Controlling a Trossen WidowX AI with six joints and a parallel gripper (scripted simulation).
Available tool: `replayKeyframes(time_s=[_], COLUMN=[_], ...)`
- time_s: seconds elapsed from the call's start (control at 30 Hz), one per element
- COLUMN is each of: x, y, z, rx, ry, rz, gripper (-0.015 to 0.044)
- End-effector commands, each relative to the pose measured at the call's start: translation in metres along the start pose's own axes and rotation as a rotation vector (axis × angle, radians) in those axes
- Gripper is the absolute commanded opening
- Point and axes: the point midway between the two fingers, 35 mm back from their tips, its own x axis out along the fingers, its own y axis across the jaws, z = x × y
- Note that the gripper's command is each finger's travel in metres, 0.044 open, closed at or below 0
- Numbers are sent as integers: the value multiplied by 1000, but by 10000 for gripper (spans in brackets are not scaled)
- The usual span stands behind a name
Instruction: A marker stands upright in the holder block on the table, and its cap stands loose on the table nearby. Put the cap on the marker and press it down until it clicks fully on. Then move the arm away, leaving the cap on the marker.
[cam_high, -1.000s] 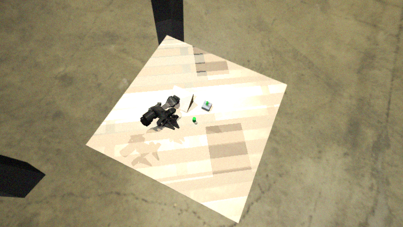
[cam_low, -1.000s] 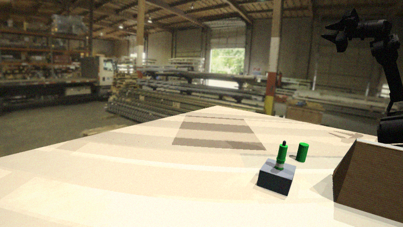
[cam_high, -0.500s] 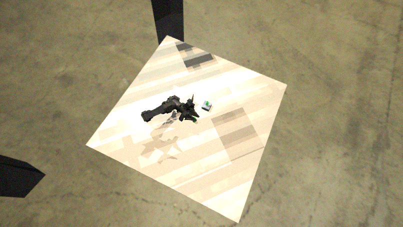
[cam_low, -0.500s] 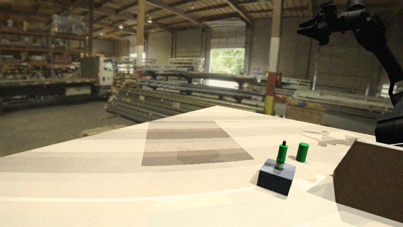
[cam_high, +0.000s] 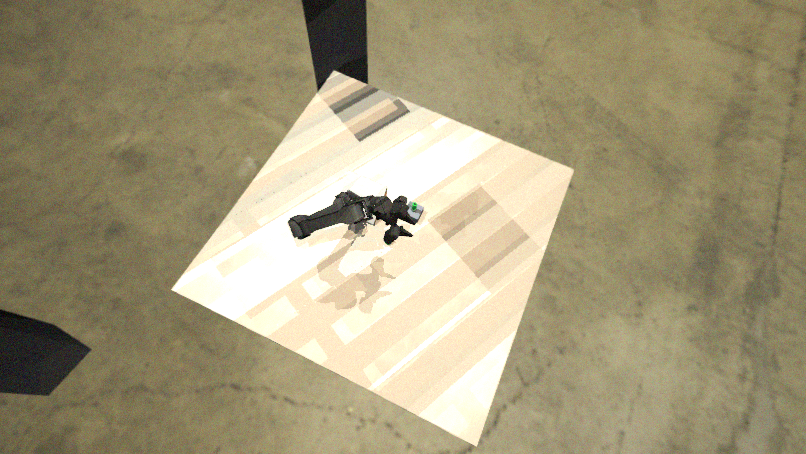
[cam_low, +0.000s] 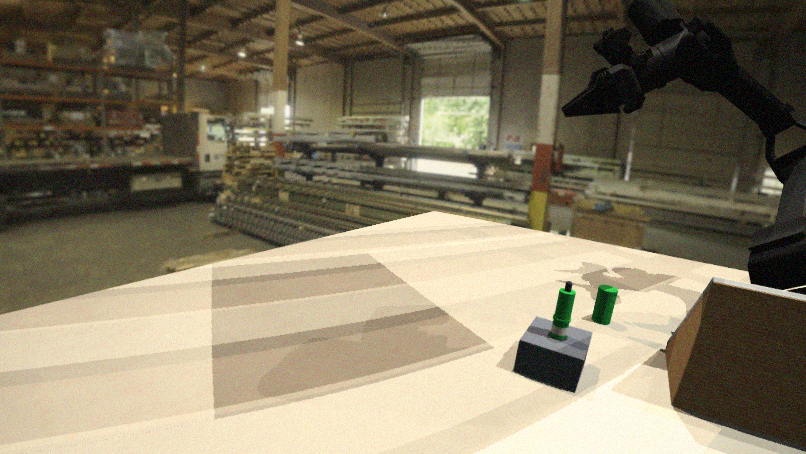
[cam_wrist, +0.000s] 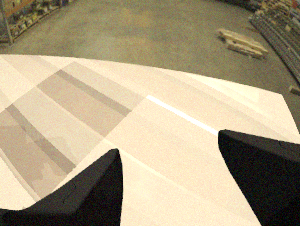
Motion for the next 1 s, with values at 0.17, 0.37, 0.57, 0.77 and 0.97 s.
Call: replayKeyframes(time_s=[0.17,0.37,0.57,0.77,0.97], x=[40,35,28,24,23], y=[67,82,84,90,88], z=[-95,-147,-165,-166,-168], rx=[420,639,712,712,712], ry=[565,906,1035,1035,1035], rz=[83,-65,-164,-163,-163], gripper=[247,247,247,247,247])
